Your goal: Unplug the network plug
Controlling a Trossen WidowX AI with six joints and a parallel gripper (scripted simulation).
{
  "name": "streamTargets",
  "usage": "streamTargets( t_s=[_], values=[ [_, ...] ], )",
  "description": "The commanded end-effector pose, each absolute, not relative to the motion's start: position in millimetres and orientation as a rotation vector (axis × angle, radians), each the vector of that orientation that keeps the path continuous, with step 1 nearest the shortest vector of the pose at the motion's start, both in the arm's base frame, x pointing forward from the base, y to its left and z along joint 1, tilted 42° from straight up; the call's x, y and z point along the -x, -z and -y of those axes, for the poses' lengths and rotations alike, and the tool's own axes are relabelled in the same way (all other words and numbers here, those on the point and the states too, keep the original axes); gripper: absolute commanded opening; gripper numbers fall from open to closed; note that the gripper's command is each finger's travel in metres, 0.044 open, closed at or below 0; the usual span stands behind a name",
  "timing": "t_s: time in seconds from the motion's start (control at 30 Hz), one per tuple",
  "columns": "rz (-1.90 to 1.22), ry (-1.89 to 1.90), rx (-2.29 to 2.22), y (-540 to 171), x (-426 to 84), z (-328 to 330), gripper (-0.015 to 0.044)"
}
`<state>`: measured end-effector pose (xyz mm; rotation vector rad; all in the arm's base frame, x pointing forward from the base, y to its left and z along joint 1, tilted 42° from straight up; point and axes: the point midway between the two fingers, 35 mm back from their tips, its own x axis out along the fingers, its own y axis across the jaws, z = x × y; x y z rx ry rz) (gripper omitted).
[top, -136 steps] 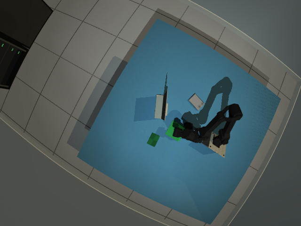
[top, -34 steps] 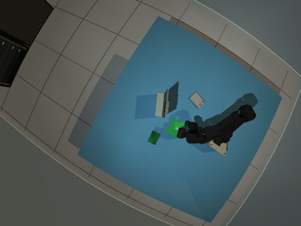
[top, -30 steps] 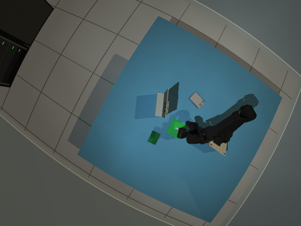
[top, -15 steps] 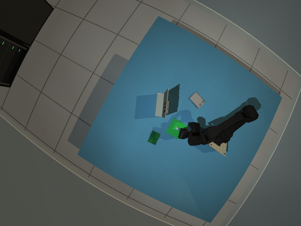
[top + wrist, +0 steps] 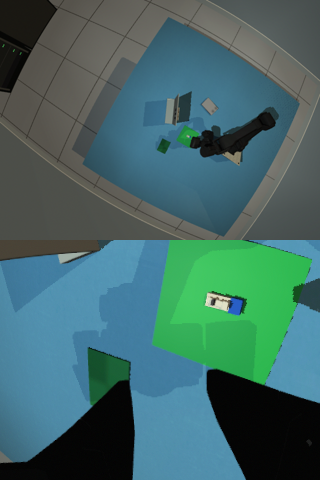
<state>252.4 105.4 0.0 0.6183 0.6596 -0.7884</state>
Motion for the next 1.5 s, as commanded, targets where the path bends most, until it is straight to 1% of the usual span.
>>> streamTargets(
  t_s=[0.0, 0.8, 1.17, 1.47],
  values=[
    [-0.652, 0.782, -0.63, -10.5, -255.5, -116.7, 0.0156],
    [-0.645, 0.777, -0.639, -67.7, -251.5, -161.5, 0.0156],
    [-0.645, 0.777, -0.639, -67.7, -251.5, -161.5, 0.044],
    [-0.645, 0.777, -0.639, -67.7, -251.5, -161.5, 0.044]
  ],
)
